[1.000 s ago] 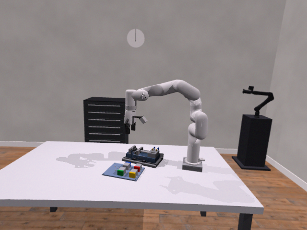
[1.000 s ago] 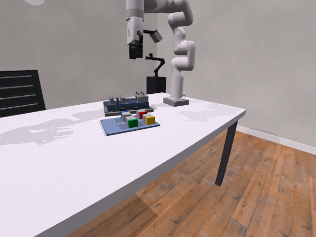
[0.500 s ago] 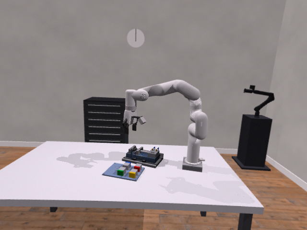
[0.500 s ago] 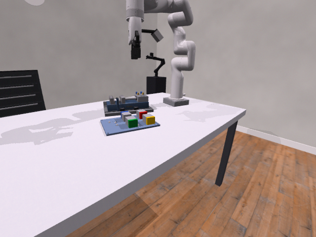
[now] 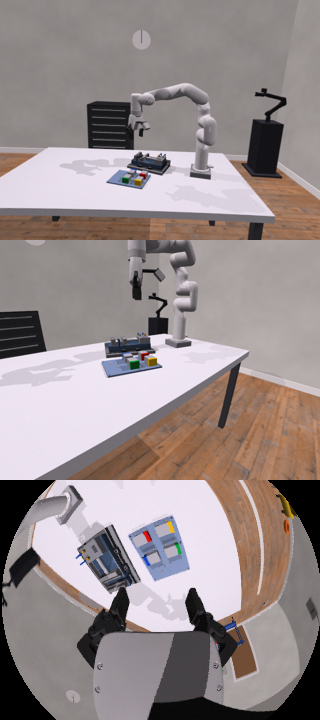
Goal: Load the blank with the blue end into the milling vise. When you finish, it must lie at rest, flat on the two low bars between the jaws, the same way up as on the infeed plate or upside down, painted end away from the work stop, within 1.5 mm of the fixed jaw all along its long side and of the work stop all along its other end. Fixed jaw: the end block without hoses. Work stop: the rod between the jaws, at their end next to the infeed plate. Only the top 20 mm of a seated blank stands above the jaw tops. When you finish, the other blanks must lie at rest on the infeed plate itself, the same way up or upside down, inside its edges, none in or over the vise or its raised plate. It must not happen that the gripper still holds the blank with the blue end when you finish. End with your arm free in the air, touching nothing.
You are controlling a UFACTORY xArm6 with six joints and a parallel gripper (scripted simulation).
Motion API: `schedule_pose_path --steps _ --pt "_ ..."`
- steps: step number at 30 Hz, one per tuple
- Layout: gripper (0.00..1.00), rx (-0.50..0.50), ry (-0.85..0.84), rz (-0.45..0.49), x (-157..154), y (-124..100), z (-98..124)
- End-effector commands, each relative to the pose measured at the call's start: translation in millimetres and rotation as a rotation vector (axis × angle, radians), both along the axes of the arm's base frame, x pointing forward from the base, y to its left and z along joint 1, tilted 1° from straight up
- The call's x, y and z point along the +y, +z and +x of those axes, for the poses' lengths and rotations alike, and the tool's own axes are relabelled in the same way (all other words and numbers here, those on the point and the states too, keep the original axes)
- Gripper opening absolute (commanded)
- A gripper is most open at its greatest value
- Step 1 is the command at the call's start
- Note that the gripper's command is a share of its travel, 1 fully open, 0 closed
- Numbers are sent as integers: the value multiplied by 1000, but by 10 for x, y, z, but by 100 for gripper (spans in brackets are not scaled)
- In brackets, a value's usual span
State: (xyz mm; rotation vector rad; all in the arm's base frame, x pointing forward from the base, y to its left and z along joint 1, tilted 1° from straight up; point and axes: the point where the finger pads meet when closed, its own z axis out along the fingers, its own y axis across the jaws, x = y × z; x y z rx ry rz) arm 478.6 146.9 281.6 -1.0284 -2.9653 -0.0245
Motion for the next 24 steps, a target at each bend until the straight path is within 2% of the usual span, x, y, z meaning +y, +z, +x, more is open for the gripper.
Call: schedule_pose_path --steps 1,7,15,24 --pt "100 -3 -79 2 2 20 8" --pt "100 -1 -217 2 2 20 8" --pt "100 -1 -231 4 2 20 8" --pt "100 3 -438 4 2 20 8"
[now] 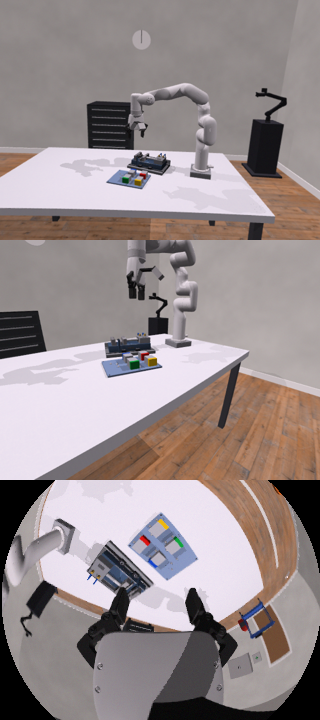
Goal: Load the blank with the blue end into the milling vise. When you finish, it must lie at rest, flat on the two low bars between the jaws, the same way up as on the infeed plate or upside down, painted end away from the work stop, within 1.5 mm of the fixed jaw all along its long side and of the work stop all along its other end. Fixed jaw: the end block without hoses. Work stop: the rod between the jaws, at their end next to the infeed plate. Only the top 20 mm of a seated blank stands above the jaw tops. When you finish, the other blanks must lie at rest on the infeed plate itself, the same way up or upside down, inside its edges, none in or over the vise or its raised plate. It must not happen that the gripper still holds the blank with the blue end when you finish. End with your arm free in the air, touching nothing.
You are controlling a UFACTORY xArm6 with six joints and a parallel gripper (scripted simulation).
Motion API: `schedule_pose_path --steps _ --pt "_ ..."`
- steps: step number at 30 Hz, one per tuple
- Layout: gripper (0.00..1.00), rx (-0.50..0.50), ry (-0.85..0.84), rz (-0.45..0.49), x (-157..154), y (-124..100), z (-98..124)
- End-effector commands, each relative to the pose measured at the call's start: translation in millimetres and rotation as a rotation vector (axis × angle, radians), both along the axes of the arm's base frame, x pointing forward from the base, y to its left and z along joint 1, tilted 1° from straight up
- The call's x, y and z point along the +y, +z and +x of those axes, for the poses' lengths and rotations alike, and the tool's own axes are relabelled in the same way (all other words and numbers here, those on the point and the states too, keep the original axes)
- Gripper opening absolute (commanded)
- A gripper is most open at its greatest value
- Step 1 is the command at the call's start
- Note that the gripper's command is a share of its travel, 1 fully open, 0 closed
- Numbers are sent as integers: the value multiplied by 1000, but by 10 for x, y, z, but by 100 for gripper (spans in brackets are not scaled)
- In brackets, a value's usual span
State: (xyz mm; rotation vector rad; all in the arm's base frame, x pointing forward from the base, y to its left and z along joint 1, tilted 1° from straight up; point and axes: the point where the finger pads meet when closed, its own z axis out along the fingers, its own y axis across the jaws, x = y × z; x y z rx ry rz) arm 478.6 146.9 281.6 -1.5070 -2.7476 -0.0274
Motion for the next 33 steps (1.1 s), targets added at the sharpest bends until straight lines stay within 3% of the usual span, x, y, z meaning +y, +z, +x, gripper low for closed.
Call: schedule_pose_path --steps 1,7,17,24,33 --pt "100 -3 -102 -1 2 20 8" --pt "100 -3 -102 -1 2 20 8" --pt "100 1 -323 0 2 20 8" --pt "100 1 -323 0 2 20 8" --pt "100 4 -521 1 2 20 8"
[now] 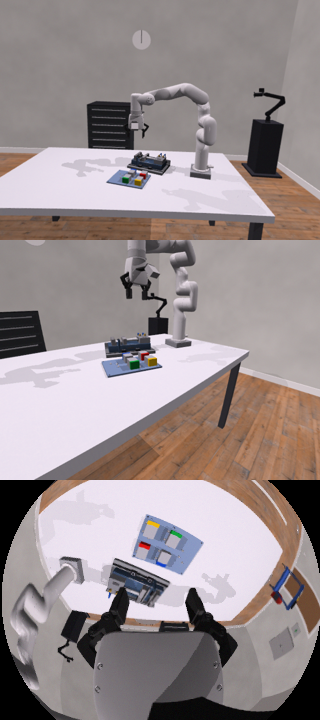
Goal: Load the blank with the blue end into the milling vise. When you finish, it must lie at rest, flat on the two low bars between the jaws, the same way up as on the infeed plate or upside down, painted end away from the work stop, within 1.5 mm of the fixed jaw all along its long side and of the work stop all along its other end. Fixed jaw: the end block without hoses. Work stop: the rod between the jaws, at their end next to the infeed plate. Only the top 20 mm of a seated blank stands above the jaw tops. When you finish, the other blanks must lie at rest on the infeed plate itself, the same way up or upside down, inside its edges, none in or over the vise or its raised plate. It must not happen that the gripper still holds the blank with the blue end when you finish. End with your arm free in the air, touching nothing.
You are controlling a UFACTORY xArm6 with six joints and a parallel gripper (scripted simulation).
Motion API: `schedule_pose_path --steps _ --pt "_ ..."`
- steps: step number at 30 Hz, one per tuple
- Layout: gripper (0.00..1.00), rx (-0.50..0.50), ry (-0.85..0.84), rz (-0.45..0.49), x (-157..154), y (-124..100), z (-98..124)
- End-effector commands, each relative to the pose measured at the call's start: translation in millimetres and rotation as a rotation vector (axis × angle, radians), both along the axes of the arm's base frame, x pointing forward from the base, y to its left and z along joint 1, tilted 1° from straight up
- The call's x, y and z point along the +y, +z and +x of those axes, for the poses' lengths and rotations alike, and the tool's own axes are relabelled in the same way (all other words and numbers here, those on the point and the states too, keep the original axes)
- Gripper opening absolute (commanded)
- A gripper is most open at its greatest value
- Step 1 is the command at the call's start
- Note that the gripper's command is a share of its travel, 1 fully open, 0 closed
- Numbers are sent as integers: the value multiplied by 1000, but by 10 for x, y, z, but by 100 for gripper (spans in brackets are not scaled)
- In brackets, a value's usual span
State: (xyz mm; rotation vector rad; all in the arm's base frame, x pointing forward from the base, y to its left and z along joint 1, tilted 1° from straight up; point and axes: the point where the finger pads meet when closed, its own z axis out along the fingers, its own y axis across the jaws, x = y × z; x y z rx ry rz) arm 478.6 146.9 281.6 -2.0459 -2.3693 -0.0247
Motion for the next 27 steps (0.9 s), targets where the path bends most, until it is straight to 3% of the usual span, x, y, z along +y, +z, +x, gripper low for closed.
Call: schedule_pose_path --steps 1,8,18,27 --pt "100 -3 -123 -1 2 20 8" --pt "100 -3 -123 -1 2 20 8" --pt "100 1 -344 -1 2 20 8" --pt "100 1 -344 0 2 20 8"
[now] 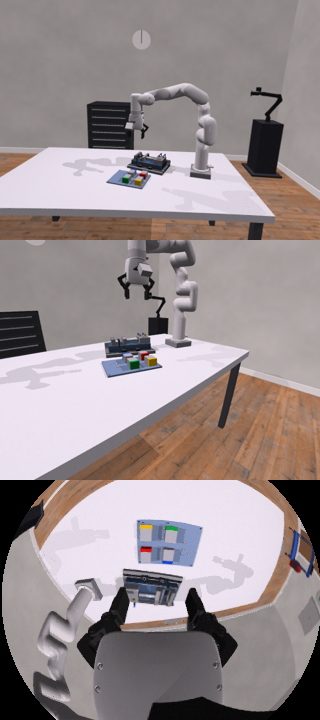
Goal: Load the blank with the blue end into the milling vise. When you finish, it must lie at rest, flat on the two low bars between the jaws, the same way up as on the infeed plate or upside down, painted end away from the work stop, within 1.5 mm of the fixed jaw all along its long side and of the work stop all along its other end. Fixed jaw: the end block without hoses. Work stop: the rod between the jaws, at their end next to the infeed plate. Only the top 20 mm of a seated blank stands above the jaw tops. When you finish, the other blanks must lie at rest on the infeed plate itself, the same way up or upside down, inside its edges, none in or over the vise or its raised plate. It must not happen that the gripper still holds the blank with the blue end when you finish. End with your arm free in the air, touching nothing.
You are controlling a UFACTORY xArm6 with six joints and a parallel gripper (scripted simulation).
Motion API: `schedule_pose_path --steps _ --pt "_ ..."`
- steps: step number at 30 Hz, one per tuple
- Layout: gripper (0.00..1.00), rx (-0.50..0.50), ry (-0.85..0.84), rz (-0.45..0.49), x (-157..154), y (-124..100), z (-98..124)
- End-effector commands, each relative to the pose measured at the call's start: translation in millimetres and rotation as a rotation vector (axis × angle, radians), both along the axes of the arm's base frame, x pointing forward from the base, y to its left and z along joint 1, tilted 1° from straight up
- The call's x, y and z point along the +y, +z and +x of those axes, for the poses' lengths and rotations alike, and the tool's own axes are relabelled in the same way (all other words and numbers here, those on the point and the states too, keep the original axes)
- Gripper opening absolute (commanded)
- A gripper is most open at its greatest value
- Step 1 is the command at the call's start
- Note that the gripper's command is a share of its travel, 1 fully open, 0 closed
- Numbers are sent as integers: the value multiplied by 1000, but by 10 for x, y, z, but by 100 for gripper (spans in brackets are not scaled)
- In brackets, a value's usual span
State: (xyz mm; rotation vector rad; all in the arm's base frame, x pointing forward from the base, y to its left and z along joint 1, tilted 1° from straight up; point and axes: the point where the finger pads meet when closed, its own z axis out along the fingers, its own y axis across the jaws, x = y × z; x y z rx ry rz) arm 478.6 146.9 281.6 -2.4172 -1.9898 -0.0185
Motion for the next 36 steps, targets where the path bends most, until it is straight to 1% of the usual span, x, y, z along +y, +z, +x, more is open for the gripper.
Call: schedule_pose_path --steps 1,15,16,36 --pt "100 -4 -8 1 2 20 8" --pt "100 -4 -38 0 2 20 8" --pt "76 -4 -37 0 2 20 8" --pt "76 -4 -37 0 2 20 8"
